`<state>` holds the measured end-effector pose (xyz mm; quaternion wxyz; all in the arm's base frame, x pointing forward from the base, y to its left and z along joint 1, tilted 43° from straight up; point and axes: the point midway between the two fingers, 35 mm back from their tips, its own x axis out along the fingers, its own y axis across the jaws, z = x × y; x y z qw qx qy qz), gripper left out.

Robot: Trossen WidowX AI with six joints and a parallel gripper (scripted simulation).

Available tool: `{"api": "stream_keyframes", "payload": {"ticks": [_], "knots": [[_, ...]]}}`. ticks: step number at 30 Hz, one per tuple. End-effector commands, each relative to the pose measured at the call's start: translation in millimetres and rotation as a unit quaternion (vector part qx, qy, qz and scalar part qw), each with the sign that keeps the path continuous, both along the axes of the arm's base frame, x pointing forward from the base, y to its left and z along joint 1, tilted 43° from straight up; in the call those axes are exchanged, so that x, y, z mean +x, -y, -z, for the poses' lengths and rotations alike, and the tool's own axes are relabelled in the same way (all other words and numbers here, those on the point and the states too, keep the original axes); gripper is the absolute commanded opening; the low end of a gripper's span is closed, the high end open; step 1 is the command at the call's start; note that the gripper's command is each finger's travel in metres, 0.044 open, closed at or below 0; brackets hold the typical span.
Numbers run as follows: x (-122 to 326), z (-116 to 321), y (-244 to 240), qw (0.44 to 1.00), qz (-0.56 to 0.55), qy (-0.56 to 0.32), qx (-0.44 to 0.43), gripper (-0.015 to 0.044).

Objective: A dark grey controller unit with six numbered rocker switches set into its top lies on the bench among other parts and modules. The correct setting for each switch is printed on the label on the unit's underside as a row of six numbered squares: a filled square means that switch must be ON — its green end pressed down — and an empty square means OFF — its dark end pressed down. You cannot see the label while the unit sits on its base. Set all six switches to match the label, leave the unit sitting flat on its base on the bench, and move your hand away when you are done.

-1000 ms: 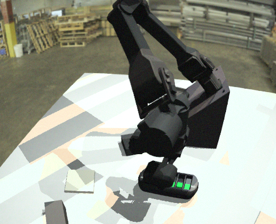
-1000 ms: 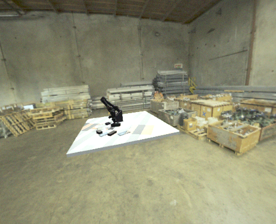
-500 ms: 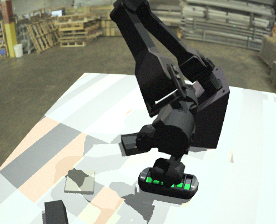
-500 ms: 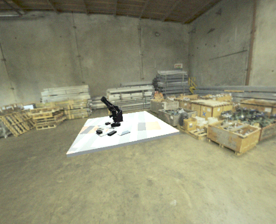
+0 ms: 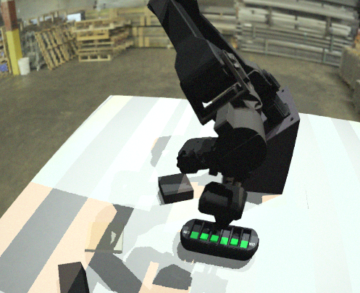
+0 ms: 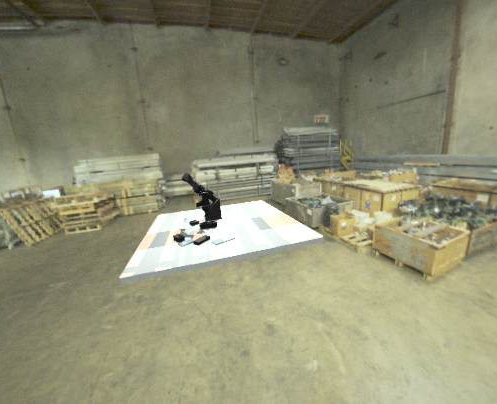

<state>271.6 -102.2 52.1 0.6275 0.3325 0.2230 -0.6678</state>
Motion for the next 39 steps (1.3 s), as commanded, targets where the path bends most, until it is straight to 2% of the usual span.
{"api": "stream_keyframes", "payload": {"ticks": [1,17,28,39], "knots": [[-1.0,-1.8,-0.6,1.000,0.004,0.000,-0.001,0.0414],[-1.0,-1.8,-0.6,1.000,0.004,0.000,-0.001,0.0000],[-1.0,-1.8,-0.6,1.000,0.004,0.000,-0.001,0.0000],[-0.8,-1.3,-0.8,1.000,0.002,-0.002,0.000,0.0289]]}}
